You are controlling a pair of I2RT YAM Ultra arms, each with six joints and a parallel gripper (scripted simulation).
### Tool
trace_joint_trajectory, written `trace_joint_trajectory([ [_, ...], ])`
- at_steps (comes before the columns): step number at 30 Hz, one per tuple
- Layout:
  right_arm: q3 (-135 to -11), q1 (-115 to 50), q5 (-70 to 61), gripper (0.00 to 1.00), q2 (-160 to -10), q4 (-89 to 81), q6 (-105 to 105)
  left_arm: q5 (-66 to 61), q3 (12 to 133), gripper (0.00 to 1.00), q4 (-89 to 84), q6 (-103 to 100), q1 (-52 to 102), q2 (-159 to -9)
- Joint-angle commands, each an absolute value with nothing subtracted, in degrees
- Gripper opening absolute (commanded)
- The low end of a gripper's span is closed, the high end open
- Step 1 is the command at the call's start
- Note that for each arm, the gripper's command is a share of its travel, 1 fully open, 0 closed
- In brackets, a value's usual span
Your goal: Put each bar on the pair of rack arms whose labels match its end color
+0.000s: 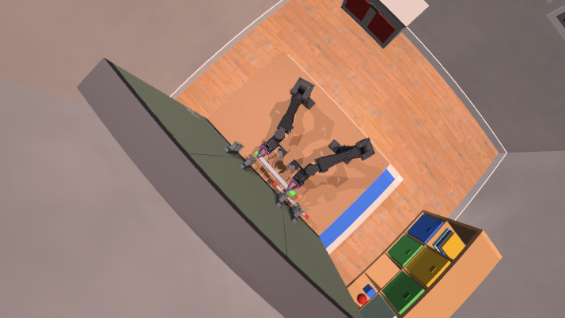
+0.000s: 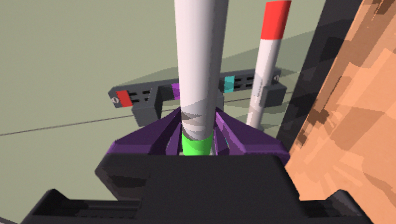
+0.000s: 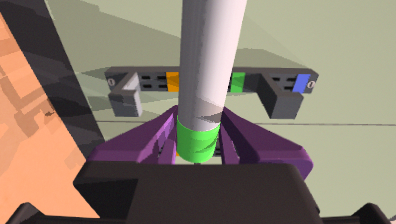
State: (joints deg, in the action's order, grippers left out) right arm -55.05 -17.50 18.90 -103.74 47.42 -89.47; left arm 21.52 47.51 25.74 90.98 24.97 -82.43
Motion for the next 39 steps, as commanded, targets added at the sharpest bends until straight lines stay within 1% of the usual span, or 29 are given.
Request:
trace_joint_trajectory([
  [1, -54.87, -17.86, 19.11, 0.00, -103.79, 48.97, -89.86, 21.90, 49.90, 0.00, 29.87, 89.83, 25.35, -79.77],
  [39, -54.87, -17.86, 19.14, 0.00, -103.80, 48.98, -89.86, 22.43, 48.64, 0.00, 31.37, 89.77, 25.90, -80.17],
])
